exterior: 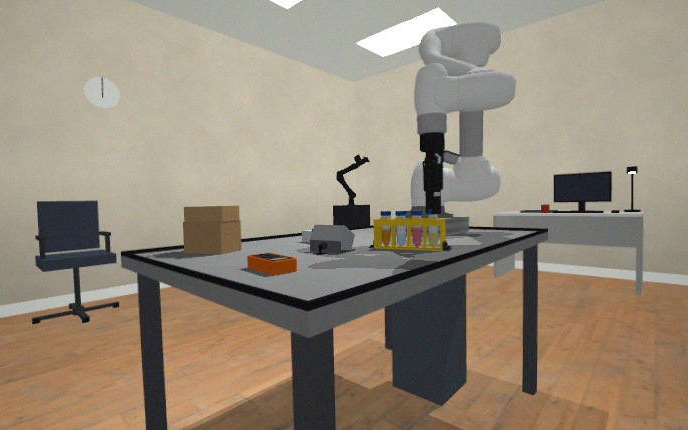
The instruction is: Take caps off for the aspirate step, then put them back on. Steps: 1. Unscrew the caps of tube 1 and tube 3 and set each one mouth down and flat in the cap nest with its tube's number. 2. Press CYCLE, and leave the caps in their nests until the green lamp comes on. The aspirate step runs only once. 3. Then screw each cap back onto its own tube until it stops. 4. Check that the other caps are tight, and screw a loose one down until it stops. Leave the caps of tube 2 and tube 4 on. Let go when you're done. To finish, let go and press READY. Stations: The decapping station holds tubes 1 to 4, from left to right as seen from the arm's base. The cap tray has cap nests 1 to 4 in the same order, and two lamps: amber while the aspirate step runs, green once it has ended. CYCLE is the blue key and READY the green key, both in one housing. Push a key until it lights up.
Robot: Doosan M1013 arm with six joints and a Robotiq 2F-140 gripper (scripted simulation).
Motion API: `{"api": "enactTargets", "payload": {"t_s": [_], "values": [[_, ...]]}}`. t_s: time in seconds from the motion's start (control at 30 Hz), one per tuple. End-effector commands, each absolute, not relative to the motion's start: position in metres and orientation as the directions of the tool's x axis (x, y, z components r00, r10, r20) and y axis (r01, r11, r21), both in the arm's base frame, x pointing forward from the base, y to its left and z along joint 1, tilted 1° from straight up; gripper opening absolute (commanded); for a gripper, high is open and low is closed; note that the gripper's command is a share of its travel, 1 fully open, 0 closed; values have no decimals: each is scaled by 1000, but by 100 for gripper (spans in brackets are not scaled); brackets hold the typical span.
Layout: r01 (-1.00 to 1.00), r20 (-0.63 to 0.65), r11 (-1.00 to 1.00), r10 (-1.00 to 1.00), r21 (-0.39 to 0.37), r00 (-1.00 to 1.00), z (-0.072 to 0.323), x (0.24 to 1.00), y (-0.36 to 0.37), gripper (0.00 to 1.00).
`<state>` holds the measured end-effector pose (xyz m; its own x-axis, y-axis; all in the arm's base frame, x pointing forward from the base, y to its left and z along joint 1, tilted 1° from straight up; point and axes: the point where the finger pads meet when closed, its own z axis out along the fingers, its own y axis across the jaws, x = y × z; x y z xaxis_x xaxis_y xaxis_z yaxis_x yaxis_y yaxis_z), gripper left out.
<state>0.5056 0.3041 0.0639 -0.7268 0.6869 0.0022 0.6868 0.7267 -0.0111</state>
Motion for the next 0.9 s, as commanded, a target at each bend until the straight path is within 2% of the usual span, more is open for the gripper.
{"api": "enactTargets", "payload": {"t_s": [0.0, 0.07, 0.17, 0.37, 0.67, 0.7, 0.87], "values": [[839, 0, 544, 839, -10, -544, 65, 506, 304, 41], [839, 0, 544, 839, -10, -544, 65, 506, 304, 41], [943, -2, 334, 943, -10, -334, 65, 506, 304, 41], [999, -5, 44, 999, -9, -44, 65, 506, 304, 41], [999, -6, 39, 999, -9, -39, 65, 506, 304, 41], [999, -6, 39, 999, -9, -39, 65, 506, 304, 30], [999, -5, 39, 999, -9, -40, 65, 506, 304, 30]]}}
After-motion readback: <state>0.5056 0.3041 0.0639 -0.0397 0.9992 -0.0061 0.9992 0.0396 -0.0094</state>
